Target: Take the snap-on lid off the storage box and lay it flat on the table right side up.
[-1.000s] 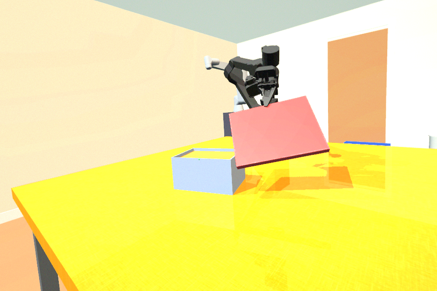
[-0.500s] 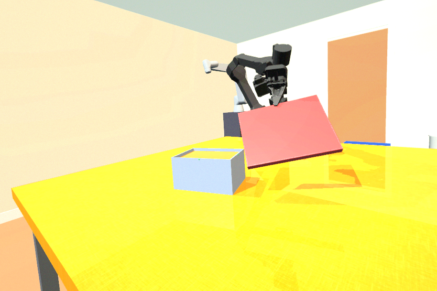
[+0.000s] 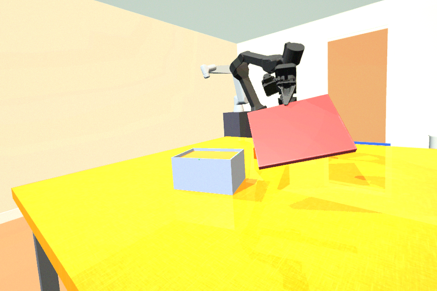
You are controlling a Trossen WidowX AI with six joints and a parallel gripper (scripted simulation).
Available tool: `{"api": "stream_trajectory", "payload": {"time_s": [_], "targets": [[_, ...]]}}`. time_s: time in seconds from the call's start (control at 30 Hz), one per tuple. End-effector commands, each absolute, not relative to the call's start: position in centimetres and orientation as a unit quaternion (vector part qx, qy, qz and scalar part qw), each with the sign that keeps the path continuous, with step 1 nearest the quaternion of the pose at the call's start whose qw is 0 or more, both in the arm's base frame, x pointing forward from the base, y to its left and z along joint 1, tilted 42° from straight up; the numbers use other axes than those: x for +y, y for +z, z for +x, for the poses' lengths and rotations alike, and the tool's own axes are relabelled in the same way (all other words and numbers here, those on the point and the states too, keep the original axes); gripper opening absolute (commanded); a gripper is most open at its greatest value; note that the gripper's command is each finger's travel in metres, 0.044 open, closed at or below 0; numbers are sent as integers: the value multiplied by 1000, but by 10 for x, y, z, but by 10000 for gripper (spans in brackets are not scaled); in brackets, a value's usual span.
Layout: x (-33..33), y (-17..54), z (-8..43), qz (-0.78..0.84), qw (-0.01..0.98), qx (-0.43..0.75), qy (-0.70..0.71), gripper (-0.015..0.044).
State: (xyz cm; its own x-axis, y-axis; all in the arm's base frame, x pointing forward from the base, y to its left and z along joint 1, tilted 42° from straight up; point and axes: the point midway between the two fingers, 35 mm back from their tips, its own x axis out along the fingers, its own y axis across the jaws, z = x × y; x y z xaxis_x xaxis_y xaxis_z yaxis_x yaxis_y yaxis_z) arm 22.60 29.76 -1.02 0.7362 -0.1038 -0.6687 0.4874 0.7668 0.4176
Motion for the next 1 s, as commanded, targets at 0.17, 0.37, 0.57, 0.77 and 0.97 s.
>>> {"api": "stream_trajectory", "payload": {"time_s": [0.17, 0.37, 0.57, 0.77, 0.97], "targets": [[311, -18, 217, 304, 882, 319, -166, 0], [318, -25, 210, 304, 882, 320, -166, 0], [325, -32, 204, 305, 882, 320, -165, 0], [333, -39, 197, 305, 882, 320, -165, 0], [340, -46, 191, 305, 881, 320, -165, 0]]}}
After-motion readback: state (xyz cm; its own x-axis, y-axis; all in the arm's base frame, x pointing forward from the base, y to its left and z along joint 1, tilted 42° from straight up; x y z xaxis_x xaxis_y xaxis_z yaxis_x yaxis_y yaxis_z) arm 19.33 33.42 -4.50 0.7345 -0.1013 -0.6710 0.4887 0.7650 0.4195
